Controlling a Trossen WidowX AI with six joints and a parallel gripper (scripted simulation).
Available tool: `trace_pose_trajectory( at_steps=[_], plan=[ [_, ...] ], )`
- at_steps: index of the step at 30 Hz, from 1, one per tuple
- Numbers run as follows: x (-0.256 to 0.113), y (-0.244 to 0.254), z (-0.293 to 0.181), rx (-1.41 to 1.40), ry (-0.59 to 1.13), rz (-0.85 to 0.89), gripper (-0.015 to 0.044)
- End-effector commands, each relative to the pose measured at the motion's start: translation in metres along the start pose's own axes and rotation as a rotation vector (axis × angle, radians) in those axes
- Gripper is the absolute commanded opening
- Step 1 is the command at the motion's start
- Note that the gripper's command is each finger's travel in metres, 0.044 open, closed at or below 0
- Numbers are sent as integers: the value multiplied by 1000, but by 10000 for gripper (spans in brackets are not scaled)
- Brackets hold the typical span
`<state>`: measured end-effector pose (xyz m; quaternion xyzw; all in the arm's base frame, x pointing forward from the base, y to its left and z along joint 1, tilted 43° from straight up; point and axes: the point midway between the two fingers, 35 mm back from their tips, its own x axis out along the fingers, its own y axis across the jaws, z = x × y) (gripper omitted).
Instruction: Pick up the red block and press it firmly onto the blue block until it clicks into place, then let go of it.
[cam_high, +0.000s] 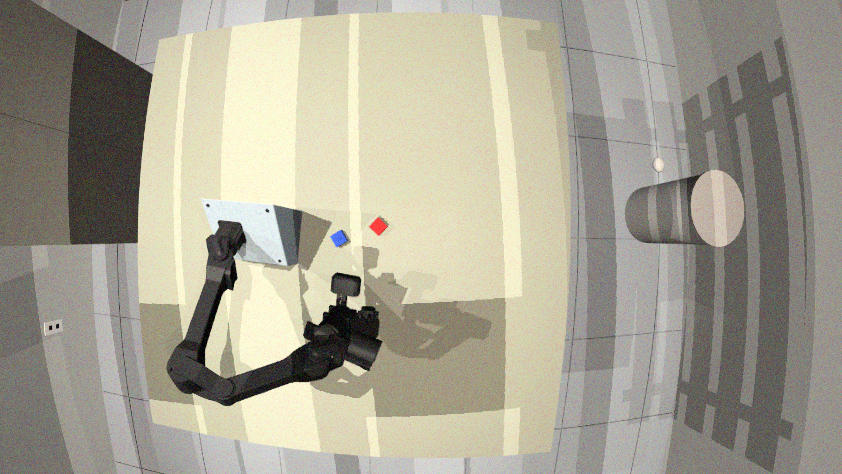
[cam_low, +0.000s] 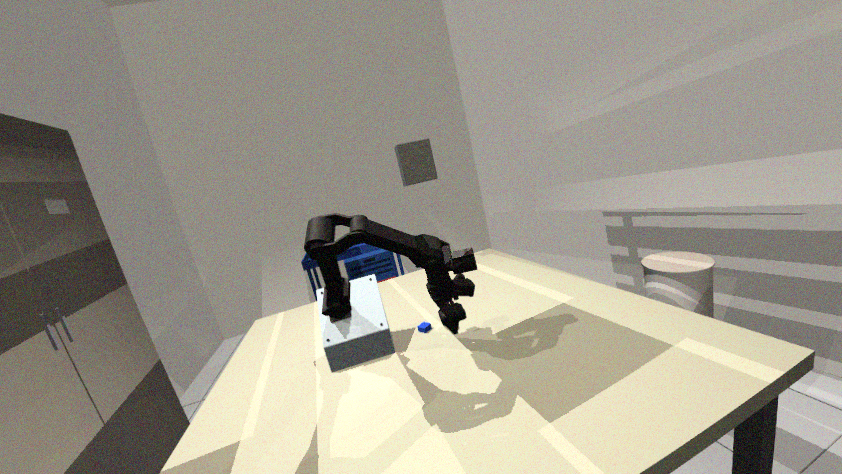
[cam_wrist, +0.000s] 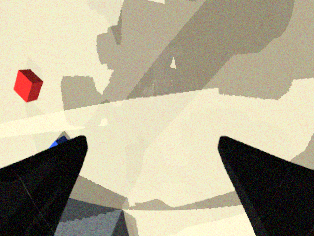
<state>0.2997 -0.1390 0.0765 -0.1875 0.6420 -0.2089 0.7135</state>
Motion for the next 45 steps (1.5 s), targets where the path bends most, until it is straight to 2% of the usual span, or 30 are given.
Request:
trace_pose_trajectory(
  at_steps=[1,20,32,36,45],
  plan=[
    [8,63,26,195,35,-24,440],
    [25,196,34,614,3,-188,440],
    [25,197,34,618,1,-189,440],
    [57,191,32,618,1,-191,440],
    [73,187,28,618,0,-192,440]
  ],
)
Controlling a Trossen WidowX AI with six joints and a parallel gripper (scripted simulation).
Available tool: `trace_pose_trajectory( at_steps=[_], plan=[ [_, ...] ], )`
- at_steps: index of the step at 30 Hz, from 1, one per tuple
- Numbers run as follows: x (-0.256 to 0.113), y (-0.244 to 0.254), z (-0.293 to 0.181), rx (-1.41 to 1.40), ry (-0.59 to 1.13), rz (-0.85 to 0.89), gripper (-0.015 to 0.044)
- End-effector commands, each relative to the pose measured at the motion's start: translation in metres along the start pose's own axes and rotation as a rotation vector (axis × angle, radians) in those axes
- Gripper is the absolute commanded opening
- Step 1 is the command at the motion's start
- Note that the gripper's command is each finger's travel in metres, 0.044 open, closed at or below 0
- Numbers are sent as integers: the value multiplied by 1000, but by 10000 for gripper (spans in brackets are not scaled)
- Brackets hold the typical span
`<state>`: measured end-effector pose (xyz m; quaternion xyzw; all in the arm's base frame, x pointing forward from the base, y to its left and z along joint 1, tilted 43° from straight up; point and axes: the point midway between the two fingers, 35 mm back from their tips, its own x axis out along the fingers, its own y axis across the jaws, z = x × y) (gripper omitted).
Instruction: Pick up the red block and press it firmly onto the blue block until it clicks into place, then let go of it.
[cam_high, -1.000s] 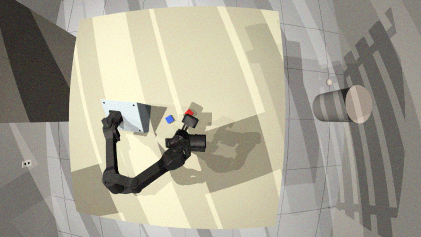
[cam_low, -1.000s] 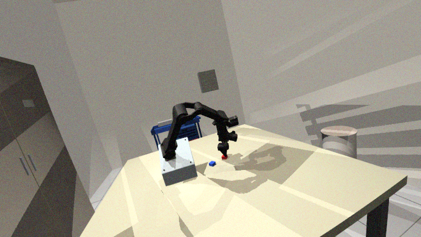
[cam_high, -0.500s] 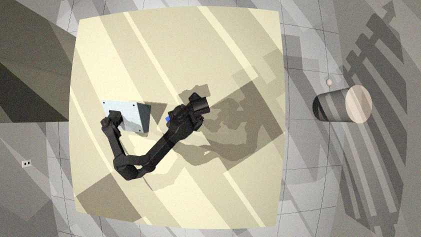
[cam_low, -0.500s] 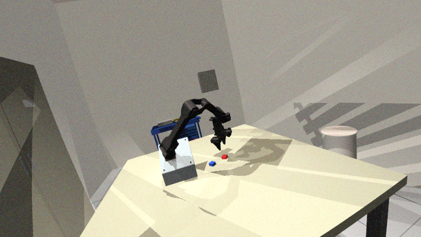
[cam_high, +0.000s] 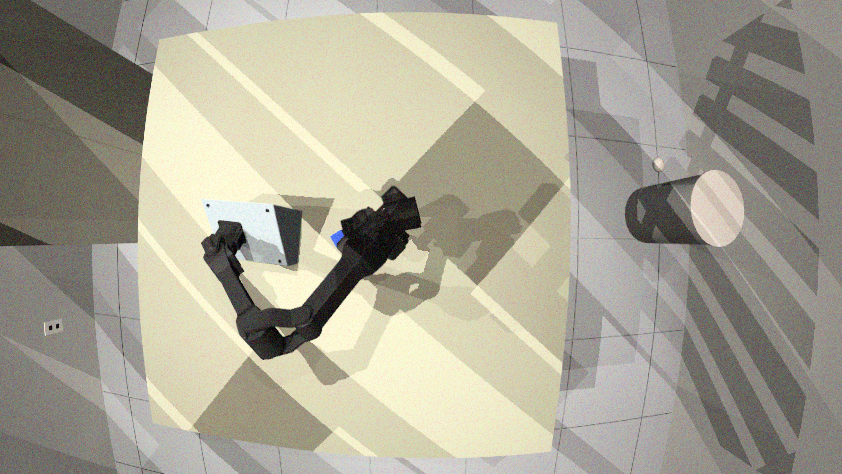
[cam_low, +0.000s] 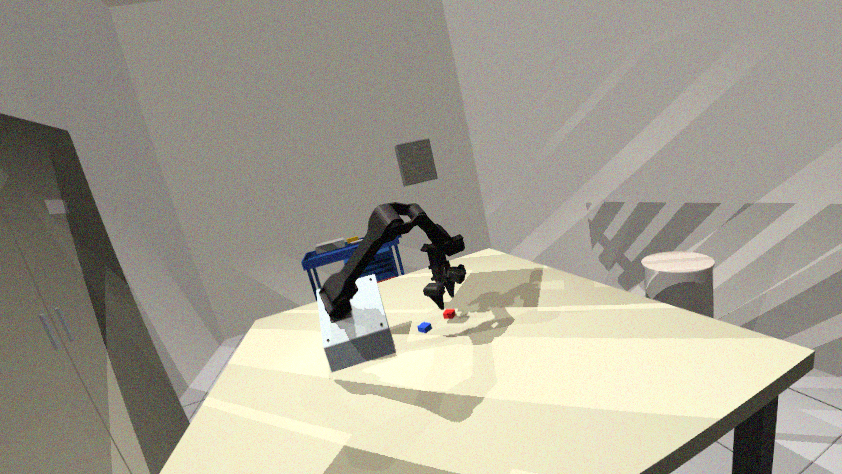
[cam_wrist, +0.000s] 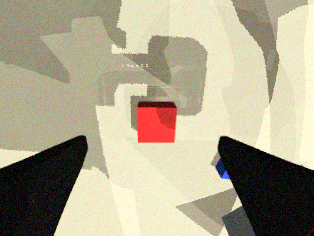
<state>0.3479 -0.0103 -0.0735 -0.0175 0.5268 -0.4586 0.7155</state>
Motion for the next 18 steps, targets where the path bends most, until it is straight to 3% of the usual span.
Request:
trace_pose_trajectory(
  at_steps=[1,18],
  plan=[
    [14,-4,-1,-5,0,-9,440],
    [35,-4,-1,-5,-1,-9,440]
  ],
)
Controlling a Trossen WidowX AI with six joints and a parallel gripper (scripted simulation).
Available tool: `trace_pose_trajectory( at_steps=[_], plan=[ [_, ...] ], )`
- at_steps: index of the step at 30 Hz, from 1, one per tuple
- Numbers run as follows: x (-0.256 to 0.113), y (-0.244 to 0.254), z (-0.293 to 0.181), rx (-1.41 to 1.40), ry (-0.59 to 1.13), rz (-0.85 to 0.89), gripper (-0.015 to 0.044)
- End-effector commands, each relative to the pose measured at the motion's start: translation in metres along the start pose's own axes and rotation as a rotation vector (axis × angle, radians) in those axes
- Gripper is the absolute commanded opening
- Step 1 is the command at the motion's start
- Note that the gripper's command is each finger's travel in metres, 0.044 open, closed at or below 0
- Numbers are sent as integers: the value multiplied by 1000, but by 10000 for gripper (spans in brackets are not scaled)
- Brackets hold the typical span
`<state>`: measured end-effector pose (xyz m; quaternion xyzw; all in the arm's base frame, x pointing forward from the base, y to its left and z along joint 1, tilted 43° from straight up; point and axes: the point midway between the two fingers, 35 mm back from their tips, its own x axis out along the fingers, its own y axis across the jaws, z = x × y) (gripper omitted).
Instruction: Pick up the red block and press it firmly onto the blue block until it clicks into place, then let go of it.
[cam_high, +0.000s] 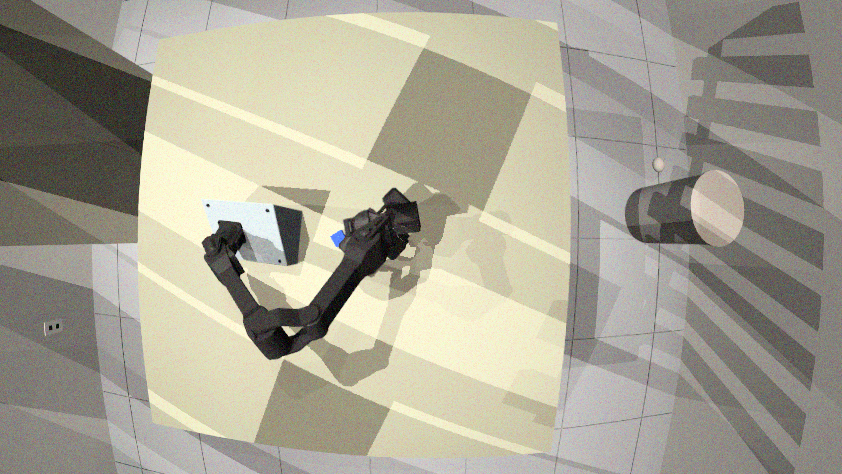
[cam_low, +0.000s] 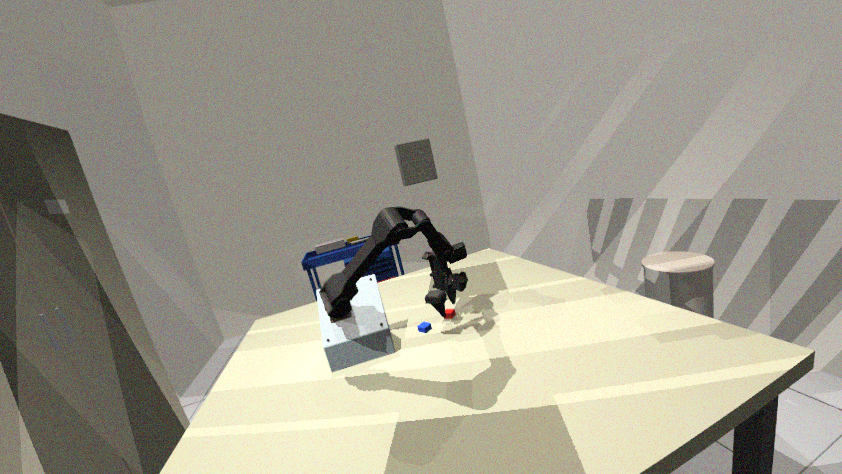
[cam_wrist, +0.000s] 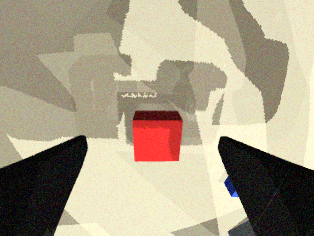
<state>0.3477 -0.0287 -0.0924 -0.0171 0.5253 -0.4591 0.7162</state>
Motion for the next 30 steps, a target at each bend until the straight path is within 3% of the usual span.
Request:
trace_pose_trajectory(
  at_steps=[1,7,19,27,30],
  plan=[
    [10,-2,-1,-8,2,-9,440],
    [17,-3,-2,-8,1,-10,440],
    [17,-3,-2,-8,1,-10,125],
    [17,-3,-2,-8,1,-10,72],
    [15,-2,-1,-8,2,-9,0]
  ],
)
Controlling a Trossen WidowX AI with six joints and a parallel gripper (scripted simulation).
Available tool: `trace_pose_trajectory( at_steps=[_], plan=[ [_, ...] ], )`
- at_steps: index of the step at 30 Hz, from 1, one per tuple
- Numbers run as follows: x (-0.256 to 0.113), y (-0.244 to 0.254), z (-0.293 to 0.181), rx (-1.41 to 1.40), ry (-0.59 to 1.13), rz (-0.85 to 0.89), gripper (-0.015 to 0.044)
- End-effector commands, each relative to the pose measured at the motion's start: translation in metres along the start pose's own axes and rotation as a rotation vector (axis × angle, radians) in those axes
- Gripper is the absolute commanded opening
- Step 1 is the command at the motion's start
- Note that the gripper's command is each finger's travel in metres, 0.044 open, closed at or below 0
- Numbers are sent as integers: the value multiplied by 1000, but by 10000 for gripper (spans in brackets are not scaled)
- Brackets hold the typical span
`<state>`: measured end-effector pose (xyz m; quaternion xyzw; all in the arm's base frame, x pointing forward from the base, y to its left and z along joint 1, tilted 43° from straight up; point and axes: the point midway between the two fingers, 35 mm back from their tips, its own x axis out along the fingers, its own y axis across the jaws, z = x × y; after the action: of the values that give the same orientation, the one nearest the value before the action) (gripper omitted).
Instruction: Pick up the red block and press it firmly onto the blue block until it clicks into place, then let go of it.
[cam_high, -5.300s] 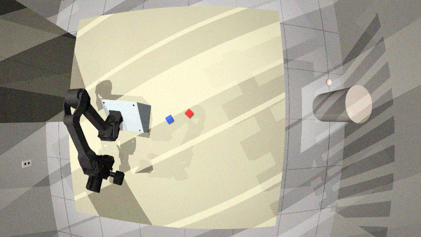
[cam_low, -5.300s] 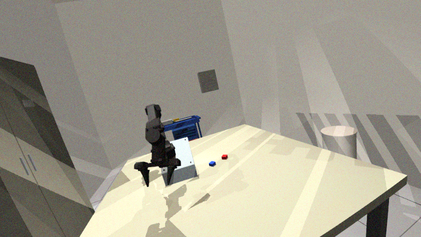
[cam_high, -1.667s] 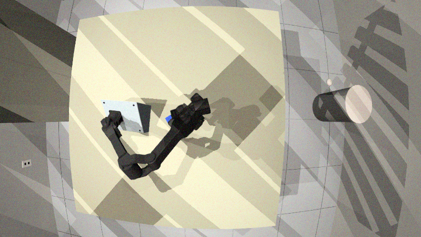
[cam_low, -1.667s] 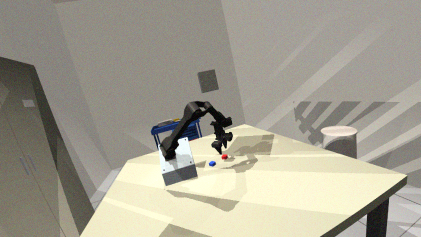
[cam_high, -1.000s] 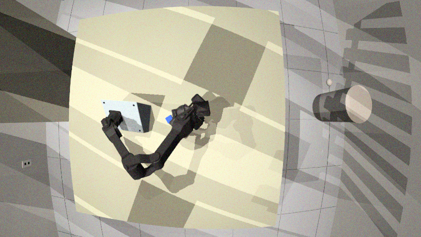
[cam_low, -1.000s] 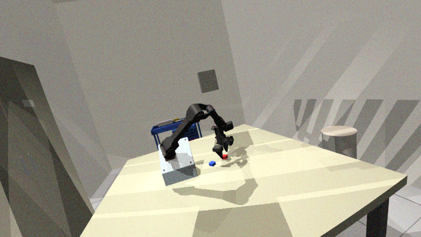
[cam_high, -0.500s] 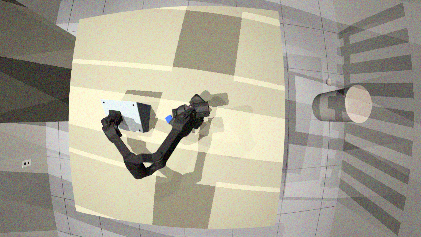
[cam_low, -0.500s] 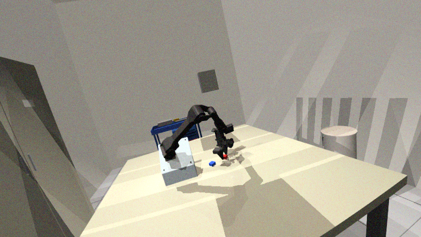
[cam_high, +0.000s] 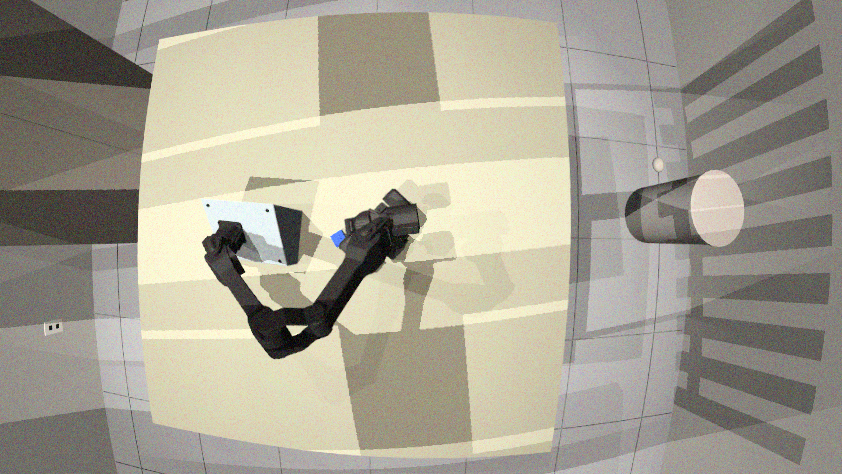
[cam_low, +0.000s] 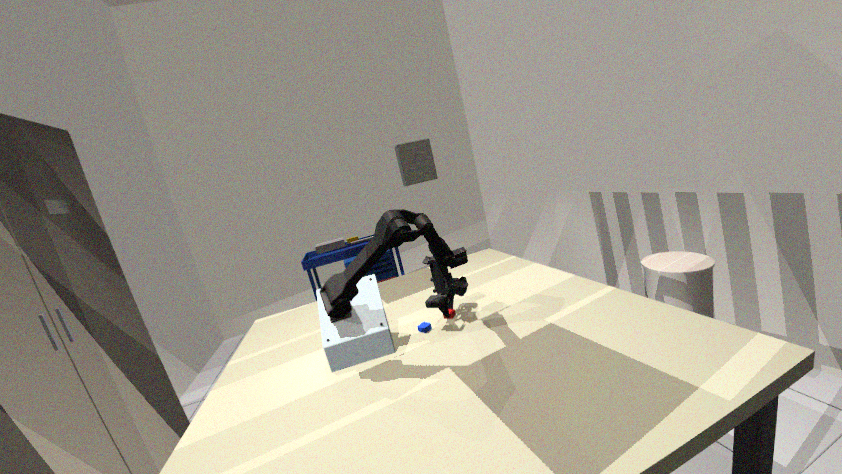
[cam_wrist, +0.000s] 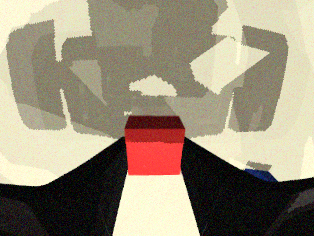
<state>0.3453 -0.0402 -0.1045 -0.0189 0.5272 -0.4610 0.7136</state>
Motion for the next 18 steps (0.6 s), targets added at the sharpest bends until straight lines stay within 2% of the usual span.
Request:
trace_pose_trajectory(
  at_steps=[1,18],
  plan=[
    [-6,1,1,-5,-2,-2,0],
    [-83,10,8,-5,2,4,0]
  ],
)
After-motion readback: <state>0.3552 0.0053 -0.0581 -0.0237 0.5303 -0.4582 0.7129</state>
